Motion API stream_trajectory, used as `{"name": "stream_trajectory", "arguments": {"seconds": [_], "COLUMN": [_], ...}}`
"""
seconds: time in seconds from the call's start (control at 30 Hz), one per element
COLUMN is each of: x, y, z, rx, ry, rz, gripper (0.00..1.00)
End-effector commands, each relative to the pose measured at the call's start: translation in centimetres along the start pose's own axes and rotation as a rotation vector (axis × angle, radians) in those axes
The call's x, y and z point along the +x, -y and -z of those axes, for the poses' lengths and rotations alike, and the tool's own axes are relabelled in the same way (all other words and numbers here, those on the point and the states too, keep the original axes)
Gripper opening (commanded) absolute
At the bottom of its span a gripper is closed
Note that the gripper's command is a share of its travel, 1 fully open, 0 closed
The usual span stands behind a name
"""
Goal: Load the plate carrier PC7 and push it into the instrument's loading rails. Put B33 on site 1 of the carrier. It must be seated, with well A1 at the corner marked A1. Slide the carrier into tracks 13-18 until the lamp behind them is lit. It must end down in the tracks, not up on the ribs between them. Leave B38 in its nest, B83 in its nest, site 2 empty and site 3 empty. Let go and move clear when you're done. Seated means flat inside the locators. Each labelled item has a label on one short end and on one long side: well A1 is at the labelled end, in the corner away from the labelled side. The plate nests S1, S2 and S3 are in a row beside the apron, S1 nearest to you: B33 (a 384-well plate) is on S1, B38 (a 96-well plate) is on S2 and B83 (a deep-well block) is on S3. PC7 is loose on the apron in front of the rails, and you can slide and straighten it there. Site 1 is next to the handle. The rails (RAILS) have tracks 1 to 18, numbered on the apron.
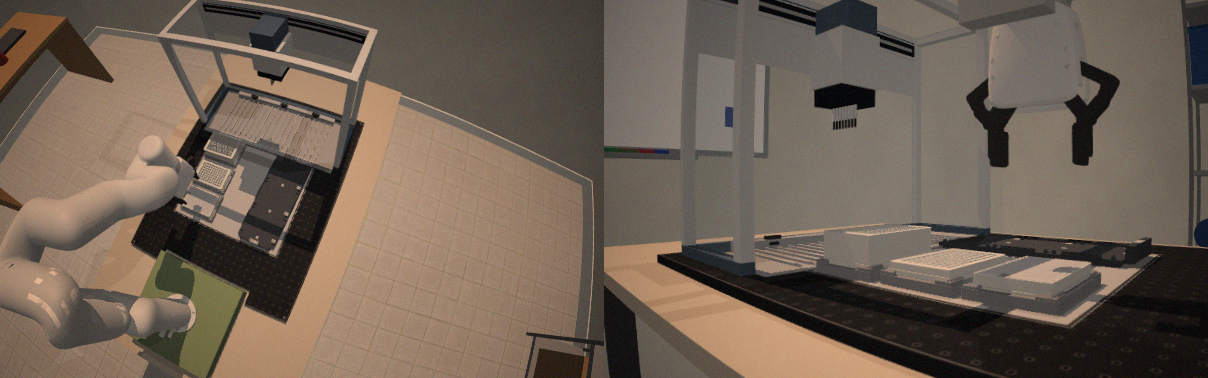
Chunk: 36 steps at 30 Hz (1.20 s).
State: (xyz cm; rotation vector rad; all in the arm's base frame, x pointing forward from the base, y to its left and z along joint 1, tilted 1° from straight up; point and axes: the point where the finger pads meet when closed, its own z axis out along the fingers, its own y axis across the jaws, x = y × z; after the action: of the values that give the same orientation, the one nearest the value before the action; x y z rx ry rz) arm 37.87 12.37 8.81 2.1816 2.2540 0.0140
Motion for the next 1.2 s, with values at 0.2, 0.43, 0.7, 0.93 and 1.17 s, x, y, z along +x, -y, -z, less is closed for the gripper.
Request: {"name": "stream_trajectory", "arguments": {"seconds": [0.2, 0.43, 0.7, 0.93, 1.17], "x": [0.0, 0.0, 0.0, 0.0, 0.0], "y": [-0.1, -0.1, -0.1, -0.1, -0.1], "z": [-1.0, -2.2, -3.2, -4.4, -5.2], "rx": [-0.003, -0.003, -0.003, -0.003, -0.003], "ry": [-0.001, -0.001, -0.001, -0.001, -0.001], "rz": [0.000, 0.000, 0.000, 0.000, 0.000], "gripper": [1.00, 1.00, 1.00, 1.00, 1.00]}}
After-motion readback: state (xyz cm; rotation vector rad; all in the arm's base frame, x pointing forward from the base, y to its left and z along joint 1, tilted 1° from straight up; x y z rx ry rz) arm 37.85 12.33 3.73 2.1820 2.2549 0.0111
